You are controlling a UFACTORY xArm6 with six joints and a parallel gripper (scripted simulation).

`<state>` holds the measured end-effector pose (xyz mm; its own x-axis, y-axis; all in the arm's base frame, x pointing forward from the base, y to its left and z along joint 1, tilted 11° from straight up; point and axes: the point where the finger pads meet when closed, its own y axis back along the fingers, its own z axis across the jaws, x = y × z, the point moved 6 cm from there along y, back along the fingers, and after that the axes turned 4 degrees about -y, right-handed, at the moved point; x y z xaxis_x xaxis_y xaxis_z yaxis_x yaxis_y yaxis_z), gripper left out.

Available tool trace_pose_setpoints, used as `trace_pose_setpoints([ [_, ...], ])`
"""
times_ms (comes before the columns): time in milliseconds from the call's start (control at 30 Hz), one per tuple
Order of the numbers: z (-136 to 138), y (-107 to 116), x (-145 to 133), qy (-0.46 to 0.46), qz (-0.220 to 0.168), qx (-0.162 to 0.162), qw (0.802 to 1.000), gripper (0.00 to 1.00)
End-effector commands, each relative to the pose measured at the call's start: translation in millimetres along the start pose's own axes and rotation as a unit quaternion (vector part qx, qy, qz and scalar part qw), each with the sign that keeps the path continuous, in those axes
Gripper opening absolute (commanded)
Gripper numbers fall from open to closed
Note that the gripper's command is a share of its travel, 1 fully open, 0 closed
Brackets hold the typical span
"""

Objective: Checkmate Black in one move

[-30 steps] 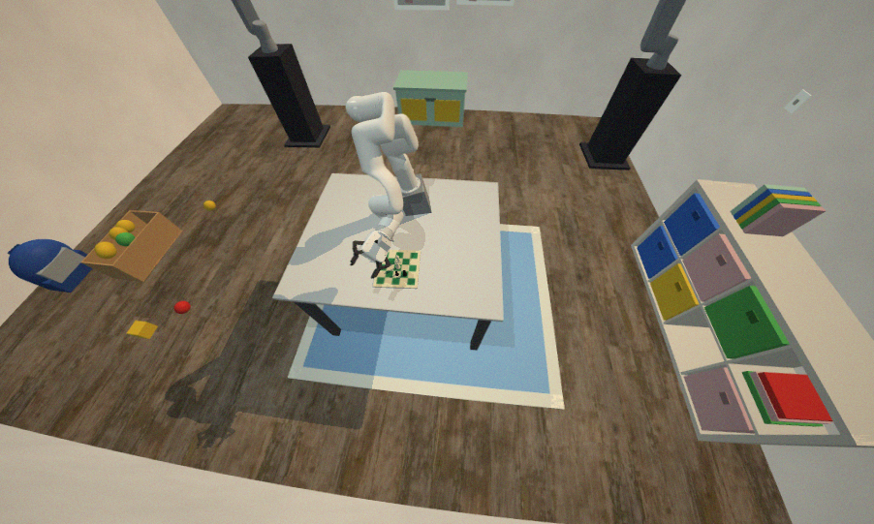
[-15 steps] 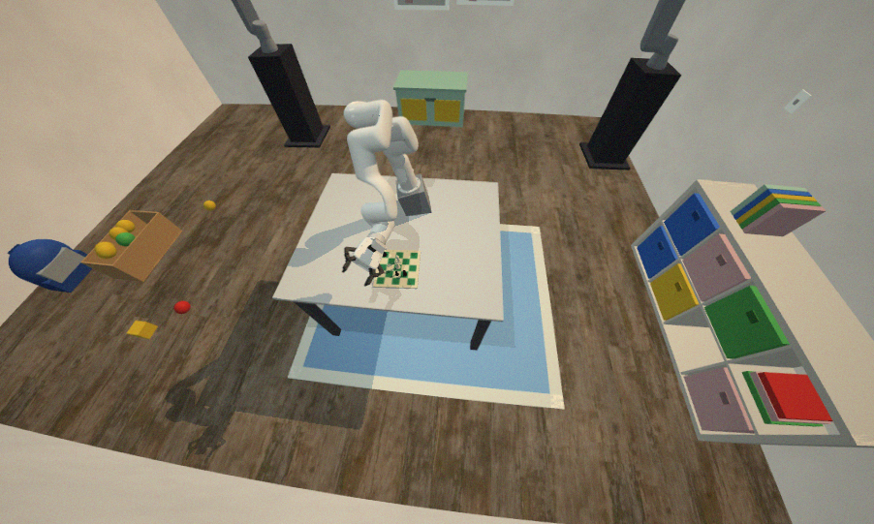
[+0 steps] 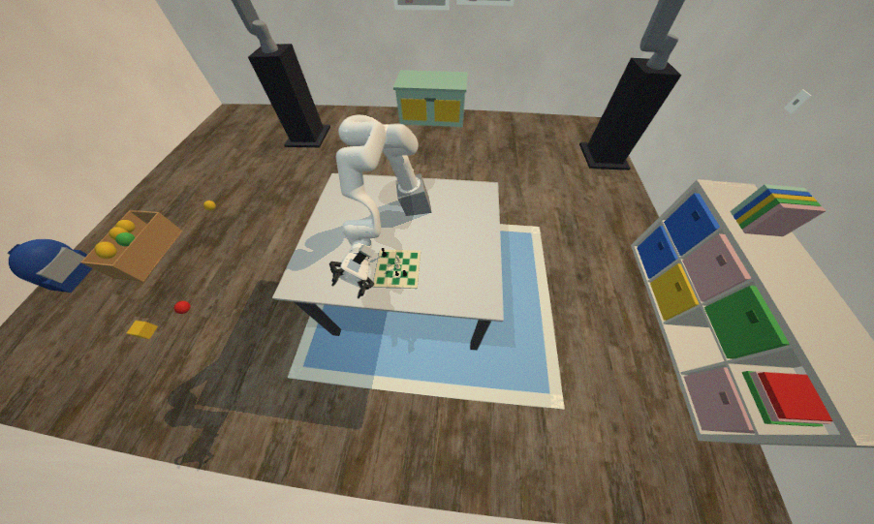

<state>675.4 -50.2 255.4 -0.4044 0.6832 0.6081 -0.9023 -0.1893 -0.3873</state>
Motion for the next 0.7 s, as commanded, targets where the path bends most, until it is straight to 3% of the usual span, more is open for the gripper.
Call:
trace_pose_setpoints([
  [0,5.1,-14.1,-6.5,-0.012,0.068,0.028,0.997,1.0],
  [33,5.6,-16.2,-10.1,-0.018,0.095,0.046,0.994,1.0],
  [100,5.6,-16.2,-10.1,-0.018,0.095,0.046,0.994,1.0],
  [133,5.6,-16.7,-14.1,-0.025,0.122,0.067,0.99,1.0],
  [233,5.2,-15.6,-18.6,-0.032,0.147,0.089,0.985,1.0],
  [267,4.2,-12.8,-23.7,-0.04,0.171,0.115,0.978,1.0],
  [300,4.2,-12.8,-23.7,-0.04,0.171,0.115,0.978,1.0],
  [333,2.8,-8.3,-29.4,-0.048,0.193,0.142,0.97,1.0],
  [367,2.8,-8.3,-29.4,-0.048,0.193,0.142,0.97,1.0],
  [400,1.1,-2.1,-35.7,-0.057,0.213,0.171,0.96,1.0],
  [433,1.1,-2.1,-35.7,-0.057,0.213,0.171,0.96,1.0],
  [467,-0.9,5.9,-42.6,-0.066,0.23,0.202,0.95,1.0],
  [533,-0.9,5.9,-42.6,-0.066,0.23,0.202,0.95,1.0],
  [567,-3.2,15.5,-50.1,-0.075,0.244,0.234,0.938,1.0],
  [600,-3.2,15.5,-50.1,-0.075,0.244,0.234,0.938,1.0],
  [633,-5.5,26.6,-58.2,-0.085,0.256,0.267,0.925,1.0],
  [667,-5.5,26.6,-58.2,-0.085,0.256,0.267,0.925,1.0],
])
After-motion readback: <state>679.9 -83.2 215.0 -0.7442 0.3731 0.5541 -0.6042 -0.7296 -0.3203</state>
